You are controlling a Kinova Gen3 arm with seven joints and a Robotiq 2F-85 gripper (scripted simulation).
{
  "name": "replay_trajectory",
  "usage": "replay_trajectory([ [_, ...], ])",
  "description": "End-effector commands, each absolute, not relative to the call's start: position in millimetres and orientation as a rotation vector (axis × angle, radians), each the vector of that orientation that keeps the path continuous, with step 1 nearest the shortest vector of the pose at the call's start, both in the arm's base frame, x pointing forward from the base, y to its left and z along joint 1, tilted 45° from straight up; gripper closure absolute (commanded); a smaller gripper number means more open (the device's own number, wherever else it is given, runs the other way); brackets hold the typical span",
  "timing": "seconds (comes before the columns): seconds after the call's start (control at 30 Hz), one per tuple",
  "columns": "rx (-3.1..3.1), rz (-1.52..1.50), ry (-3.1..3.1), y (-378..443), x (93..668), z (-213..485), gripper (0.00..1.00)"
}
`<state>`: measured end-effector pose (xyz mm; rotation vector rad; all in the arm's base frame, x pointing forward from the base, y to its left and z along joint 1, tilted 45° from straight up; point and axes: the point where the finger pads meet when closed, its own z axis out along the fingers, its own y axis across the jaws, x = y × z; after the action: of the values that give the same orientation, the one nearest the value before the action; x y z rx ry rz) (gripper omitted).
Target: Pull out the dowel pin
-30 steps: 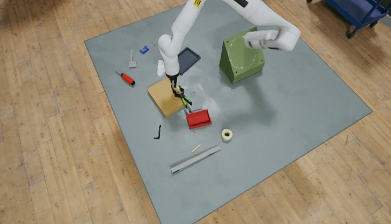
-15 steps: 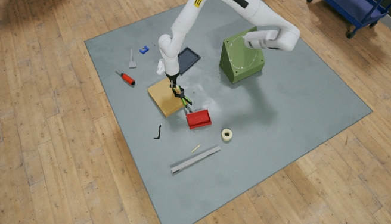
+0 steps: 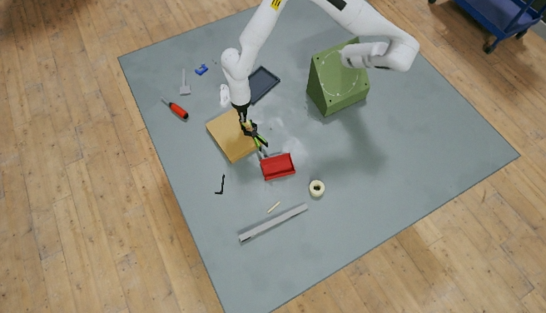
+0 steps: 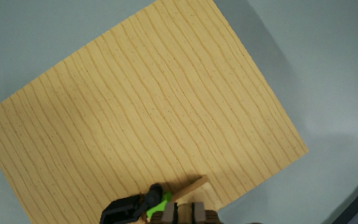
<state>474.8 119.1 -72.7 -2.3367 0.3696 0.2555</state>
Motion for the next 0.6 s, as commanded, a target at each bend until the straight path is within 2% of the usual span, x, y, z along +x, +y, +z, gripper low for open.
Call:
replay_trajectory([
  [0.0,-2.341,0.236,0.332,117.6,476.1,-71.7,0.9],
  [0.57,-2.353,0.155,0.136,117.4,476.1,-71.6,0.9],
])
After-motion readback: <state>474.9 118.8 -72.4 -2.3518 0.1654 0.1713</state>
